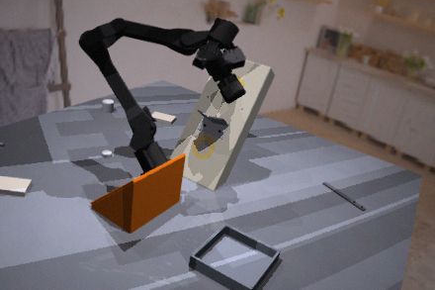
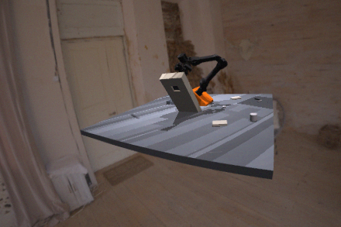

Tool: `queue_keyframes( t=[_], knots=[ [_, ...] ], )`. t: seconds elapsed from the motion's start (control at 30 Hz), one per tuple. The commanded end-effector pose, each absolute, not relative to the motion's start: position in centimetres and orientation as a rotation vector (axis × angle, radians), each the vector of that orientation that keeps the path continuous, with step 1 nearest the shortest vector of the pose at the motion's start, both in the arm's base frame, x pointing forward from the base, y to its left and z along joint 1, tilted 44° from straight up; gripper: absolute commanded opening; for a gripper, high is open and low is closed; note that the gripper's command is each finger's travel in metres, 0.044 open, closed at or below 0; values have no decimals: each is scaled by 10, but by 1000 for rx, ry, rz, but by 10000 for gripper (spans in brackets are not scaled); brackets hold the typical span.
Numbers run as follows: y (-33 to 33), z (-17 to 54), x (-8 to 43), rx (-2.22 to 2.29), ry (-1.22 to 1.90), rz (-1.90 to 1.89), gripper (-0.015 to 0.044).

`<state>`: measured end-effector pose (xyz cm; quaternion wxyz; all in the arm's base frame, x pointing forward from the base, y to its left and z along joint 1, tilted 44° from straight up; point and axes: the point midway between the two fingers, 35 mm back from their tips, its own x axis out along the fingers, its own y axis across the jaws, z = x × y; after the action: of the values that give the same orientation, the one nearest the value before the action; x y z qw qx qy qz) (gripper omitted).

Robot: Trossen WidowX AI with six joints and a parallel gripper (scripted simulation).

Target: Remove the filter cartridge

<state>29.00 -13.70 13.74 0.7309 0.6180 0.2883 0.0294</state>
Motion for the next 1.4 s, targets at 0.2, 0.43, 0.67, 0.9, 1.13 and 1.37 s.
queue_keyframes(
  t=[0.2, 0.43, 0.67, 0.9, 1.13, 1.37],
  knots=[
    [-148, 151, 263, 1343, 634, 45, 0],
    [-143, 146, 259, 1344, 634, 45, 0],
    [-129, 131, 249, 1344, 634, 45, 0],
    [-114, 115, 238, 1344, 634, 45, 0],
    [-100, 101, 228, 1344, 634, 45, 0],
    [-104, 103, 231, 1354, 642, 38, 98]
  ],
)
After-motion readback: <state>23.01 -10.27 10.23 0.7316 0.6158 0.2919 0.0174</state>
